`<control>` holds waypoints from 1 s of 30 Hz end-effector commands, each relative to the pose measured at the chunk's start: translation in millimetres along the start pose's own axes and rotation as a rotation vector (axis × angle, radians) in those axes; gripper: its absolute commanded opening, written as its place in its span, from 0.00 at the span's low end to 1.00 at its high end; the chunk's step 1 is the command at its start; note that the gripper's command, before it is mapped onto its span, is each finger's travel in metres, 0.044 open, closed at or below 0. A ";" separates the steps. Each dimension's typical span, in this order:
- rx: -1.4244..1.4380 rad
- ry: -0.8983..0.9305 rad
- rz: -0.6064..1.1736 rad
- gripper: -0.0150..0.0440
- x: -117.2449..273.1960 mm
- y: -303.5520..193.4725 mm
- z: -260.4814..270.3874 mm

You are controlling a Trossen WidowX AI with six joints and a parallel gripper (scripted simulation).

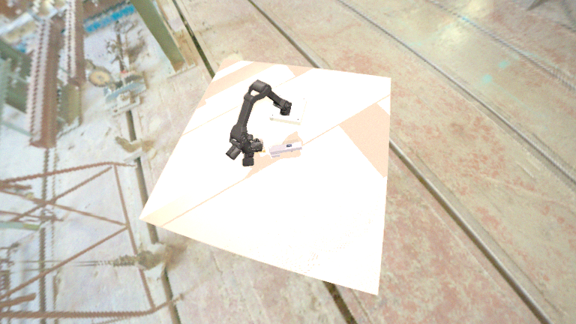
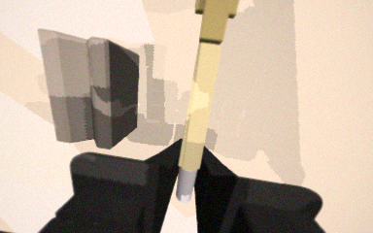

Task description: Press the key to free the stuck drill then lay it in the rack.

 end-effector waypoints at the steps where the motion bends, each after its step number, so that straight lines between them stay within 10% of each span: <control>1: 0.005 -0.002 0.003 0.25 3.3 0.3 0.1; 30: 0.005 -0.002 0.003 0.25 12.9 3.2 2.4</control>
Point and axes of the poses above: the point midway between the two fingers, 35 mm back from their tips, its own x axis back along the fingers, its own z axis across the jaws, y = z × x, the point moved 7 cm from there along x, back along the fingers, and after that the axes turned 4 degrees about -x, right-handed, at the moved point
